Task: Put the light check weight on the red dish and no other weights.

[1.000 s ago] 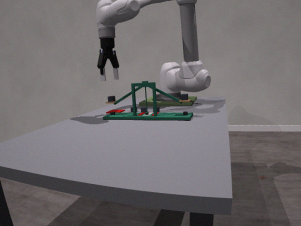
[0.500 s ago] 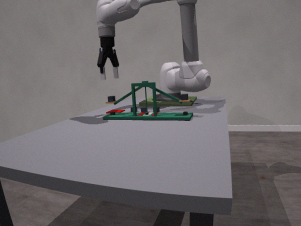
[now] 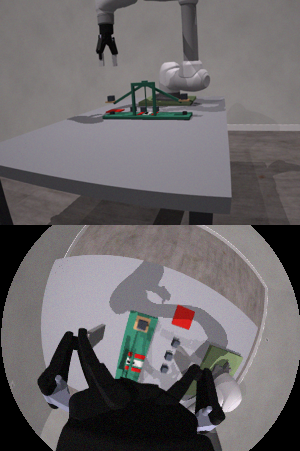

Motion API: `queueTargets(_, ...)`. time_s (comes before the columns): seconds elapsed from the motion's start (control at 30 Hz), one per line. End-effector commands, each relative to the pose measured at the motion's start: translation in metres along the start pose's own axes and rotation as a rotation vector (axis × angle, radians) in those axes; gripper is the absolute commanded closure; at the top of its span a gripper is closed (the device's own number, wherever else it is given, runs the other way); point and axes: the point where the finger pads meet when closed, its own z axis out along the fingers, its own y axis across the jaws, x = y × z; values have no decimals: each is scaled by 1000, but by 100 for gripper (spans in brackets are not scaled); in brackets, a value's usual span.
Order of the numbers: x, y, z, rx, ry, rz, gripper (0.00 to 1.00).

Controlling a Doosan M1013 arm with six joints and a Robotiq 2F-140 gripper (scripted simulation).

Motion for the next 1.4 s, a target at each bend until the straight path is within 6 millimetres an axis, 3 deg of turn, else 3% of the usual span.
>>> queueTargets(0.0,0,0,-11,0,0,0,0)
queueTargets(0.3,-2,4,-11,0,0,0,0)
queueTargets(0.4,-6,14,-11,0,0,0,0)
queueTargets(0.57,-21,45,-11,0,0,0,0)
queueTargets(0.8,-49,105,-11,0,0,0,0)
queueTargets(0.87,-49,105,-11,0,0,0,0)
queueTargets(1.07,-70,148,-11,0,0,0,0)
queueTargets(1.2,-77,164,-11,0,0,0,0)
queueTargets(1.37,-80,170,-11,0,0,0,0)
